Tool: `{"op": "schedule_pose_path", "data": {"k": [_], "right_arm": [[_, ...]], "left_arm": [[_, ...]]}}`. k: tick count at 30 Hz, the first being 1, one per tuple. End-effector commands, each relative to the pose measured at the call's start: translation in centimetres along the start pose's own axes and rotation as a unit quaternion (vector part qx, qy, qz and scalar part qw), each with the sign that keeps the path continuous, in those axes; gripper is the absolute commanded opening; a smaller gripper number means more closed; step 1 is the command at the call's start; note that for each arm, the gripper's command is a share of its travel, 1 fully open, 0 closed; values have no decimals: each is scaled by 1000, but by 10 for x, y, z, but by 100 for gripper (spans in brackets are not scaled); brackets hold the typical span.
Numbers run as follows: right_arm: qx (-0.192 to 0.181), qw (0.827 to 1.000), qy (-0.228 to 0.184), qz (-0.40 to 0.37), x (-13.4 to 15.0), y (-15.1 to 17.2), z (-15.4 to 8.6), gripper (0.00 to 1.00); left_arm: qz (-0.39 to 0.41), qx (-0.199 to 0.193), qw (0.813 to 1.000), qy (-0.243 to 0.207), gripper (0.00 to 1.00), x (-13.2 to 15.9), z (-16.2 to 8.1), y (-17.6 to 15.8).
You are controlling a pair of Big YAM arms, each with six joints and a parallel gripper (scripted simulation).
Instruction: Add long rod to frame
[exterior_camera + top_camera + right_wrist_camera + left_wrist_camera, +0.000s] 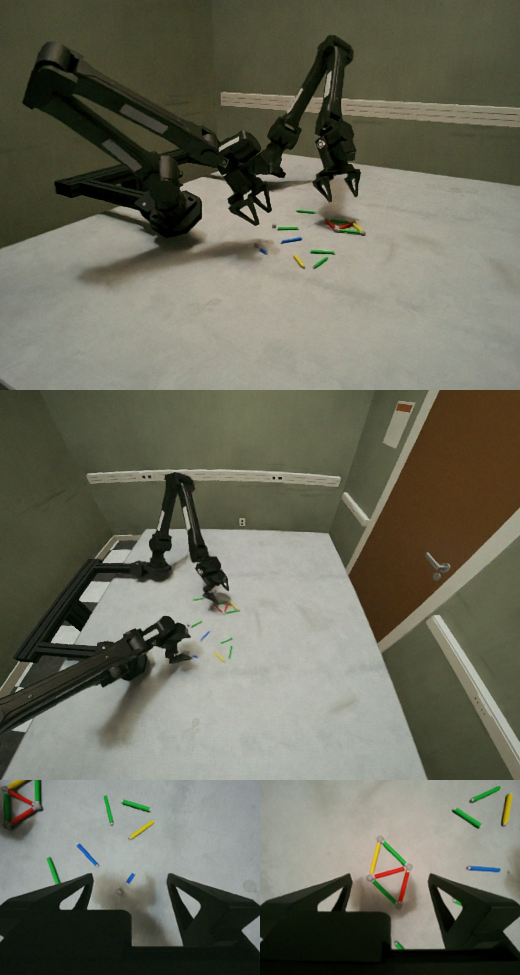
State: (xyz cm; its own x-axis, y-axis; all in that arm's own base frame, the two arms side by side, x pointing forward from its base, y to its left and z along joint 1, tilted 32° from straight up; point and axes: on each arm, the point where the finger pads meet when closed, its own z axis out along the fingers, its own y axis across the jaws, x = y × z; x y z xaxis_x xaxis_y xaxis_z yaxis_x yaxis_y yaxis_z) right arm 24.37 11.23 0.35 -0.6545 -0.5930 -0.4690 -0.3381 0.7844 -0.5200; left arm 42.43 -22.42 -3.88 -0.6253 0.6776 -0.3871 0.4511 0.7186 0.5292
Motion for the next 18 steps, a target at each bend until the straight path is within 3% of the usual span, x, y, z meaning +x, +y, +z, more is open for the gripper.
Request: {"op": "schedule_pose_path", "data": {"k": [1,6,11,13,18], "right_arm": [[3,1000,11,-11,13,-2,2,100],[2,1000,2,-4,0,-1,1,100],[-15,999,-15,-32,-21,19,3,100],[-15,999,-15,-32,-21,19,3,100],[-42,996,-15,-76,-35,51,13,100]], "left_arm": [[-23,-5,999,-29,100,-30,-3,5],[-23,-5,999,-29,100,-30,-3,5],[2,10,998,-59,100,-17,-40,-18],[2,10,998,-59,100,-17,-40,-18],[37,44,987,-152,100,-7,-119,-58]]}}
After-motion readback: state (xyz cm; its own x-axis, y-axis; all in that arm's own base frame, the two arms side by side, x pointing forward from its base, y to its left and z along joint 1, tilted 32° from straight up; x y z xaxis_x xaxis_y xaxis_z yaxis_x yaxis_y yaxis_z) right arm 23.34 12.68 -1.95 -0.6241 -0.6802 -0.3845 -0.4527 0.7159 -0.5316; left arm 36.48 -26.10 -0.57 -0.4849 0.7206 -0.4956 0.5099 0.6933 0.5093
